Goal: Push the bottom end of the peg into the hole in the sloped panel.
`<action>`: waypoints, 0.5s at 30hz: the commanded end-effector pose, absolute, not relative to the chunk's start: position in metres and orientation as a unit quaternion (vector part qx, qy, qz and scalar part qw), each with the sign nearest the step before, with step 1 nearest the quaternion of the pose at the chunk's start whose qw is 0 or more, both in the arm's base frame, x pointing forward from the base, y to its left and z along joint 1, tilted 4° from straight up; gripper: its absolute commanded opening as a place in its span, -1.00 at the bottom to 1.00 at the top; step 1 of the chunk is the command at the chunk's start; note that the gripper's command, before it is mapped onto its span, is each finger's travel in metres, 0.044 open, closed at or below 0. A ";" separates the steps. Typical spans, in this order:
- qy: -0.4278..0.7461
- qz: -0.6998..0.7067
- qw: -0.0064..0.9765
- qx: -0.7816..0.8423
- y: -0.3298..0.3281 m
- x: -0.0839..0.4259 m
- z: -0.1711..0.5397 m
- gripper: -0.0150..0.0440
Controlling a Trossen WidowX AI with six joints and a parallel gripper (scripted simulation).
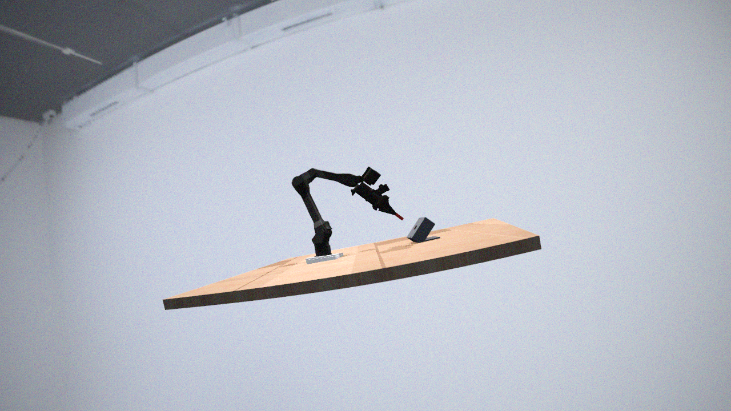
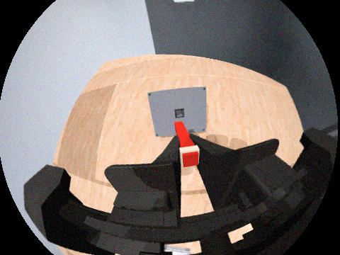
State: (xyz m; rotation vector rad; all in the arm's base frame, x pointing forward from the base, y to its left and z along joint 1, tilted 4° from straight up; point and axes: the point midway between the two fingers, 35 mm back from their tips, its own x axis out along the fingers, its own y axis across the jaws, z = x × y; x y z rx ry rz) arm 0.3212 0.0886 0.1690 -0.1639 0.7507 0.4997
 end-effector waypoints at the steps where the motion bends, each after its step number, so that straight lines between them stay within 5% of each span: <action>1: 0.361 0.239 0.898 -0.076 0.090 0.327 0.163 -0.49; 15: 0.348 0.234 0.905 -0.073 0.093 0.344 0.149 -0.49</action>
